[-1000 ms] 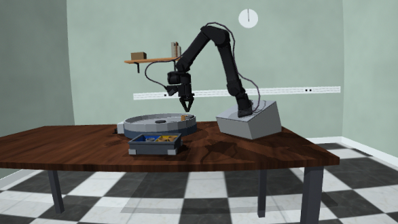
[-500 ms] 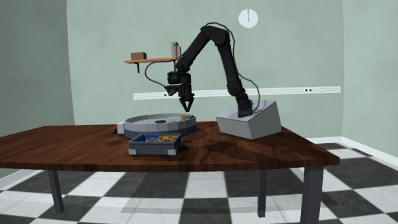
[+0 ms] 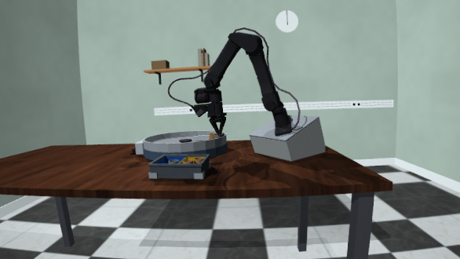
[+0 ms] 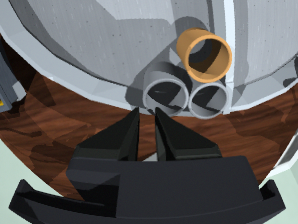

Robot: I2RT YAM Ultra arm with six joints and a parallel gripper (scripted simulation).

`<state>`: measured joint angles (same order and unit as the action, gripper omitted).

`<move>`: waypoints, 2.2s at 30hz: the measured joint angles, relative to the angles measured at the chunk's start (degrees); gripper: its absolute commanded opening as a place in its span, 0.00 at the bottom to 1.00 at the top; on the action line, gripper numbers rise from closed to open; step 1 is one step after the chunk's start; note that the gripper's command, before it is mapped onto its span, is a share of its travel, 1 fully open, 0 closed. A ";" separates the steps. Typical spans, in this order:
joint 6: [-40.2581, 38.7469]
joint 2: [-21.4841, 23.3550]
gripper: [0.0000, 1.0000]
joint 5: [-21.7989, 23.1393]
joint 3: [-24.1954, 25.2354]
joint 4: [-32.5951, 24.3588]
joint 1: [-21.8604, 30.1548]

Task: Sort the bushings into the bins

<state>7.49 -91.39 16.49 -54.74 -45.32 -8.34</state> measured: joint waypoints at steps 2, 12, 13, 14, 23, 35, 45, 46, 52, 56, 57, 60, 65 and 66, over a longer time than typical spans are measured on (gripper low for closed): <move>-0.13 0.35 0.14 -0.07 -0.09 0.61 0.02; -0.26 0.57 0.14 -0.07 -0.07 1.92 0.00; -0.26 0.57 0.14 -0.07 -0.07 1.95 0.00; -0.26 0.57 0.14 -0.07 -0.07 1.97 0.00; -0.26 0.57 0.14 -0.07 -0.07 2.05 0.00; -0.26 0.57 0.14 -0.07 -0.07 2.05 0.00; -0.31 0.04 0.14 -0.07 -0.20 2.25 0.00; -0.31 0.07 0.14 -0.07 -0.26 2.25 0.00; -0.31 0.09 0.14 -0.07 -0.33 2.29 0.00; -0.31 0.07 0.14 -0.07 -0.33 2.29 0.00; -0.31 0.07 0.14 -0.07 -0.33 2.29 0.00; -0.31 0.07 0.14 -0.07 -0.33 2.29 0.00; -0.31 0.07 0.14 -0.07 -0.33 2.29 0.00; -0.31 0.07 0.14 -0.07 -0.33 2.29 0.00</move>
<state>7.18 -91.33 16.43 -55.07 -43.03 -8.34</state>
